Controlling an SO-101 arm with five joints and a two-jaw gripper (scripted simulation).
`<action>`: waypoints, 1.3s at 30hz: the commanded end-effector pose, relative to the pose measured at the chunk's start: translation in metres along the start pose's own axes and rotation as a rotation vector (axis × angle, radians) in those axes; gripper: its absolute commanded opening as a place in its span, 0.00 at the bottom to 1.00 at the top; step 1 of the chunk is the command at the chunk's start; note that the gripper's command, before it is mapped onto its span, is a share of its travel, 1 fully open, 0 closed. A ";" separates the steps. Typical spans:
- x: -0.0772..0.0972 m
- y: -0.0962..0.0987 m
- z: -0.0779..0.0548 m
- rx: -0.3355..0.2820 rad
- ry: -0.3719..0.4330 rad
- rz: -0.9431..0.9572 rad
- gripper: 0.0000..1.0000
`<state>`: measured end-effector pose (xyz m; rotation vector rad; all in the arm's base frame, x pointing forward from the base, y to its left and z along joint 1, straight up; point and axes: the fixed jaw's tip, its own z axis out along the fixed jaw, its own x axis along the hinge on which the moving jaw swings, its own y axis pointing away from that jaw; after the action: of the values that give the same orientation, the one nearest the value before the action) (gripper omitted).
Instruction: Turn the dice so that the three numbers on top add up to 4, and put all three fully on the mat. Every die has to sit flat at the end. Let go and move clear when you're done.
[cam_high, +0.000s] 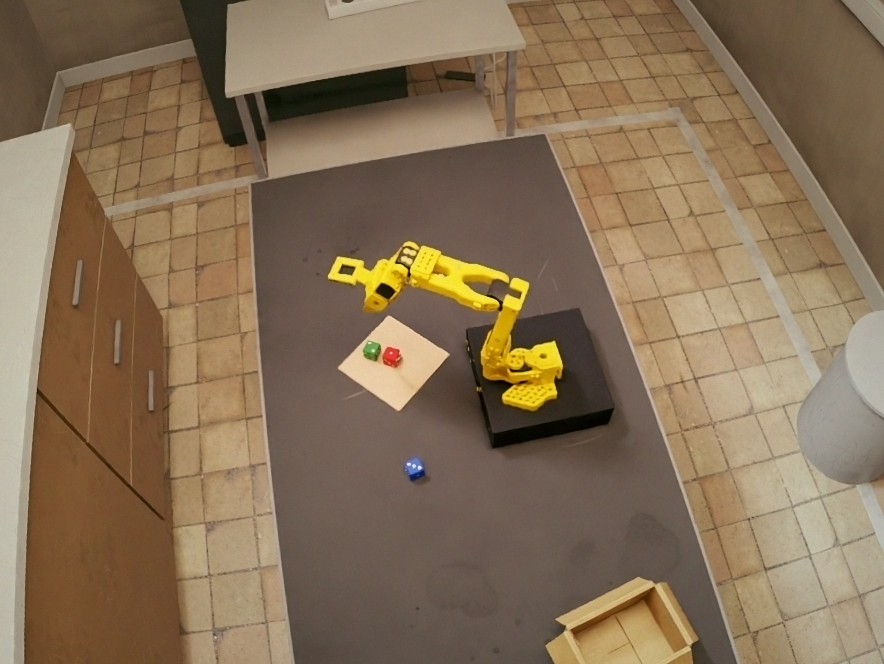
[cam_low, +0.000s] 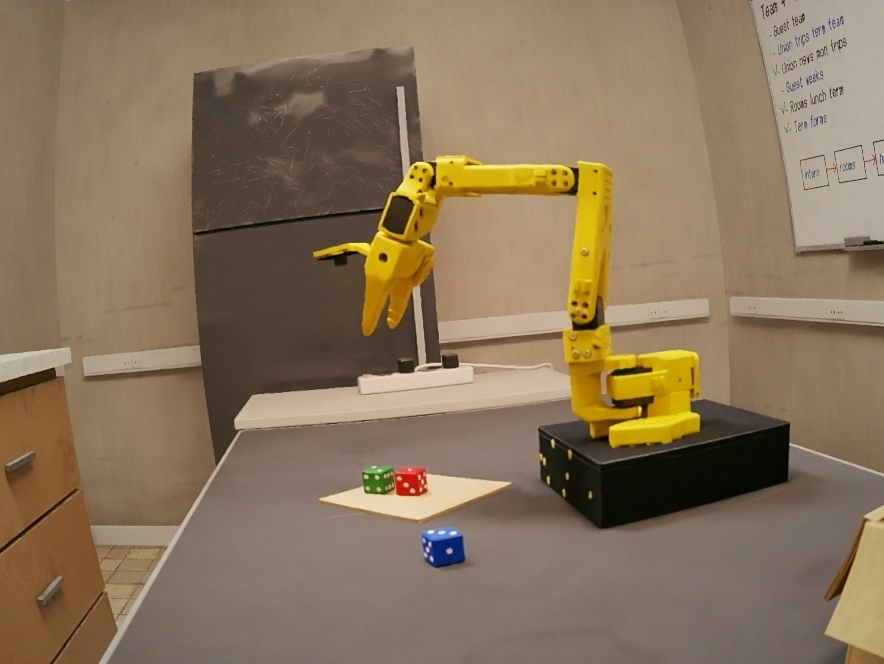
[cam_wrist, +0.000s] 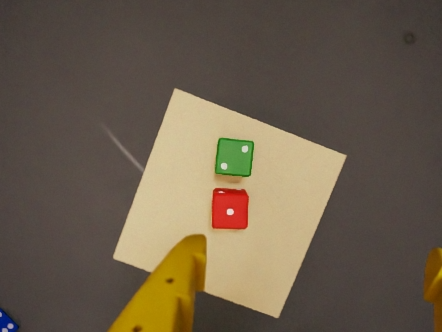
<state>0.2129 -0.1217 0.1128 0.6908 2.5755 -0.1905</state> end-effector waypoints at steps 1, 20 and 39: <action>-0.004 -0.002 -0.006 0.003 -0.029 0.010 0.31; 0.003 0.034 -0.005 -0.066 -0.036 -0.302 0.31; 0.050 0.123 -0.015 -0.261 -0.125 -1.207 0.31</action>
<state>0.2324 -0.0057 0.1011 -0.7869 2.5547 -0.2294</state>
